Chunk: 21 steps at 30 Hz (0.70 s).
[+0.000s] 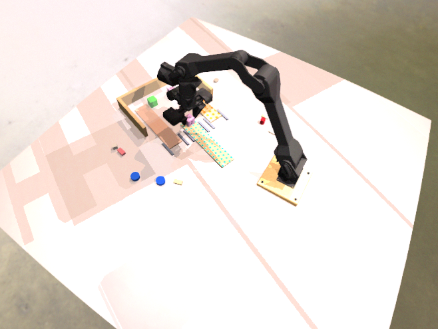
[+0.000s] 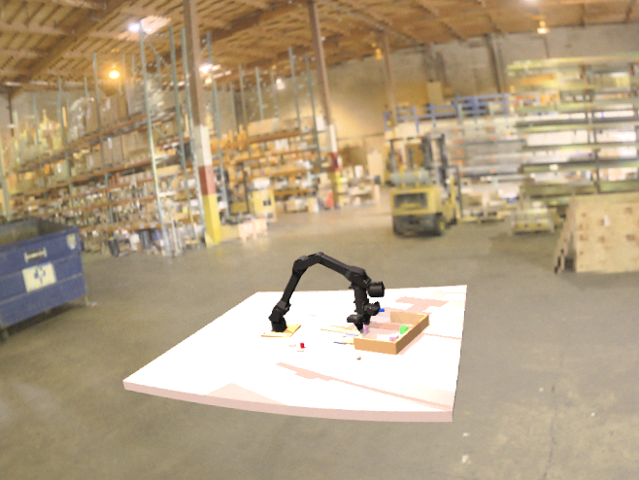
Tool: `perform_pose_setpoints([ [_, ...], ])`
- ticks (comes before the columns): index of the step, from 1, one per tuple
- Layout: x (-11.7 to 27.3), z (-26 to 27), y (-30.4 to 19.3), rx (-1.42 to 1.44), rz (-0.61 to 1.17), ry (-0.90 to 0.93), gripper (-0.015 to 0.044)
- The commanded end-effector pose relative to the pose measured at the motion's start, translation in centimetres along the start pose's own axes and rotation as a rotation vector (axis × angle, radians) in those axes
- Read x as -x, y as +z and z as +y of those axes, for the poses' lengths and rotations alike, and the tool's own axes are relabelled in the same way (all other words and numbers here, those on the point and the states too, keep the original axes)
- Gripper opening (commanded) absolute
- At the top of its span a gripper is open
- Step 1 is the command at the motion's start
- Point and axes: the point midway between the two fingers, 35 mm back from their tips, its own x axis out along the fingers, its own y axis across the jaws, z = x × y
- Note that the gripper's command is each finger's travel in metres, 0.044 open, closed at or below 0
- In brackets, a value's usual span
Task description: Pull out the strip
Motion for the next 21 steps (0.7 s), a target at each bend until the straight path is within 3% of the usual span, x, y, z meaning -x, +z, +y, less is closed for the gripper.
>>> perform_pose_setpoints([
  [1, 0.0, 0.0, 0.0, 0.000, -0.001, 0.000, 0.0171],
  [9, 0.0, 0.0, 0.0, 0.000, -0.001, 0.000, 0.0098],
  [13, 0.2, 0.0, -0.2, 0.000, -0.001, 0.000, 0.0000],
  [21, 2.4, -0.7, -3.0, 0.003, 0.004, 0.003, 0.0000],
])
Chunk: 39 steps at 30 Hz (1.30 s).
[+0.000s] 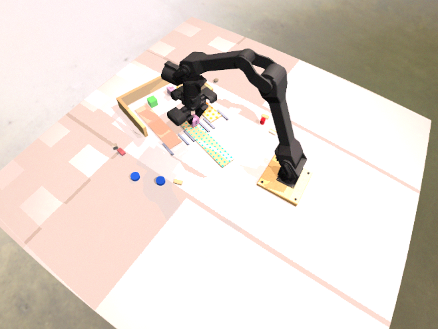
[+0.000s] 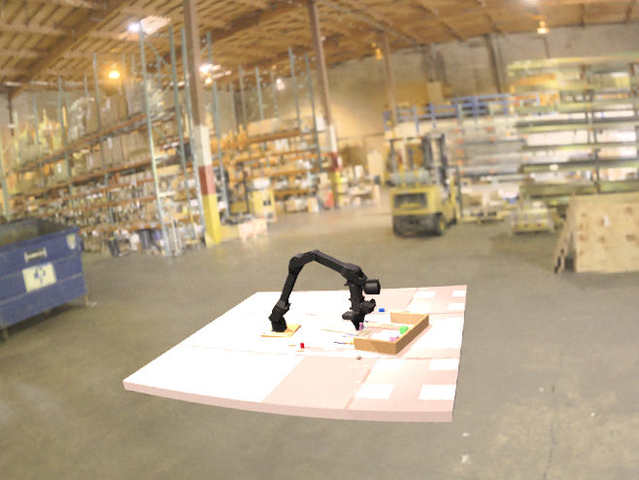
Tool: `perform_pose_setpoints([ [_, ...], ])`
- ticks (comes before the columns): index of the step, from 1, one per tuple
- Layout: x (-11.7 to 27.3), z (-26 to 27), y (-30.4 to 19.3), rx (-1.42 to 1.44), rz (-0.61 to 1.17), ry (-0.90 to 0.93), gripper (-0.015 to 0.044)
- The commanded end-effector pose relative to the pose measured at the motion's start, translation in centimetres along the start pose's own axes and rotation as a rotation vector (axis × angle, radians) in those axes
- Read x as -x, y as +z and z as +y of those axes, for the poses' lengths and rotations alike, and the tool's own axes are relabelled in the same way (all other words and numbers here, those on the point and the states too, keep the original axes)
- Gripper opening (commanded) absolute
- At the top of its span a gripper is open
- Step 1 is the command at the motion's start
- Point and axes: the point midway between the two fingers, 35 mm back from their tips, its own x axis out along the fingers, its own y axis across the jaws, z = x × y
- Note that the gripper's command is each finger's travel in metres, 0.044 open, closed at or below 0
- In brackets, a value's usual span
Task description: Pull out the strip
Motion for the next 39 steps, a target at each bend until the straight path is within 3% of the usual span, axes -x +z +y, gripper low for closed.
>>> perform_pose_setpoints([
  [1, 1.4, -0.3, -1.4, 0.000, -0.005, 0.005, 0.0000],
  [29, 2.8, -2.0, -9.5, 0.003, 0.004, 0.006, 0.0000],
  [39, 6.4, -2.0, -9.4, 0.003, 0.004, 0.006, 0.0000],
])
